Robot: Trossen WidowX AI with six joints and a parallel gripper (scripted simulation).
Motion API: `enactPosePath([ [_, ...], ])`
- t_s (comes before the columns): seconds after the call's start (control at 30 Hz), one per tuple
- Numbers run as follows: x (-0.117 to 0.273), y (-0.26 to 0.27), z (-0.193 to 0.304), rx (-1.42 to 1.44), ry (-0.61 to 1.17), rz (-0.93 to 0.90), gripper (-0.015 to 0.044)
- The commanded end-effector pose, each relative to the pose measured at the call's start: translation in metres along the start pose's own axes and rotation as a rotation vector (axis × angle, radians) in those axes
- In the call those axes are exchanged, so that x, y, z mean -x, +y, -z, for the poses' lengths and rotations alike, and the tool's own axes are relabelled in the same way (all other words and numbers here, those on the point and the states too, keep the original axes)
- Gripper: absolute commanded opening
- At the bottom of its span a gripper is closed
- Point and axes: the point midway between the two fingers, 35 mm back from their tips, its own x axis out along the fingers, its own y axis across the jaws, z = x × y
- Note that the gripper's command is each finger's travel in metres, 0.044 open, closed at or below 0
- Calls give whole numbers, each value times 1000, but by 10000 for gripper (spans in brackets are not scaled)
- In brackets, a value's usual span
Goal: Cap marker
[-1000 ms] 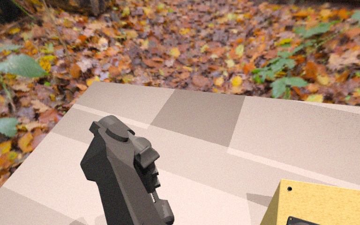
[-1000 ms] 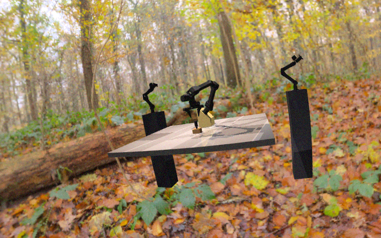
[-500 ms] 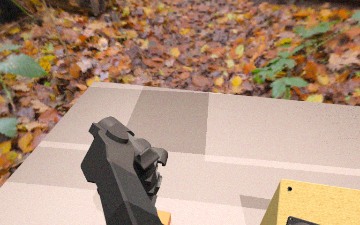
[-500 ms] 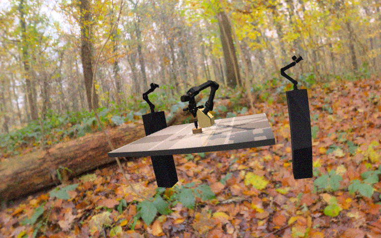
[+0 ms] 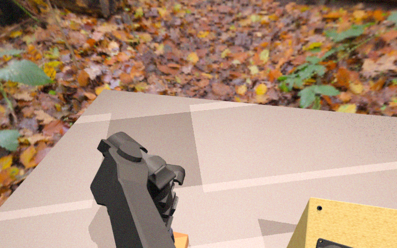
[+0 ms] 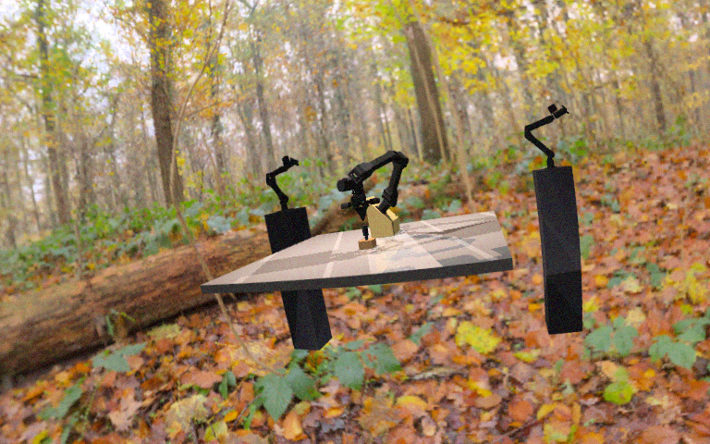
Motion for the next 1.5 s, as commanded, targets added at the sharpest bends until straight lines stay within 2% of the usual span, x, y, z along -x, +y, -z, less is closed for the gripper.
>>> enactPosePath([
  [0.0,-7,0,2,-10,4,-7,0],
  [0.67,-35,0,2,-10,4,-8,0],
  [0.9,-30,0,0,0,-3,-1,0],
  [0.97,-20,-1,-2,-1,-4,1,0],
  [1.13,50,-2,-2,-3,-3,3,0],
  [1.3,60,-1,-1,-3,-2,2,0],
  [1.47,60,-1,-1,-3,-2,2,131],
])
